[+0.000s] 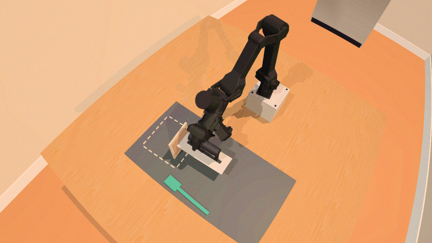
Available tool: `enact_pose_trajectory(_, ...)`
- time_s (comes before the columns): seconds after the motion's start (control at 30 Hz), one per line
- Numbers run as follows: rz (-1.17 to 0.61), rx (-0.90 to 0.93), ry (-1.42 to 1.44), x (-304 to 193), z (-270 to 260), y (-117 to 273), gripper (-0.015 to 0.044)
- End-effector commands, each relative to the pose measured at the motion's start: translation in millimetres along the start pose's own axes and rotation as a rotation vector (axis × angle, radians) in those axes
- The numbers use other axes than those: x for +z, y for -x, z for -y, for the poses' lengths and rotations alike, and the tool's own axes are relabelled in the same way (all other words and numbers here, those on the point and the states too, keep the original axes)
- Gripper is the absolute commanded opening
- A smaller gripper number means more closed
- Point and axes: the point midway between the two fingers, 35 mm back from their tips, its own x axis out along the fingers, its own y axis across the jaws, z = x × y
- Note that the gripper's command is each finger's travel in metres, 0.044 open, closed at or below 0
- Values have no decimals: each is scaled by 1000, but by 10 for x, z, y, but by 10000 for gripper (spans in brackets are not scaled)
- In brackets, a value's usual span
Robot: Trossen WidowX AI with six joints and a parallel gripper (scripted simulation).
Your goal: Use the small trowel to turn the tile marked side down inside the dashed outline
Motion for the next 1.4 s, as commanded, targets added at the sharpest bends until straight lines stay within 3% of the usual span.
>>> enact_pose_trajectory(0.0,5,-12,5,-71,29,-19,0)
enact_pose_trajectory(0.57,8,-12,1,528,254,177,0)
enact_pose_trajectory(1.37,8,-12,1,536,257,180,0)
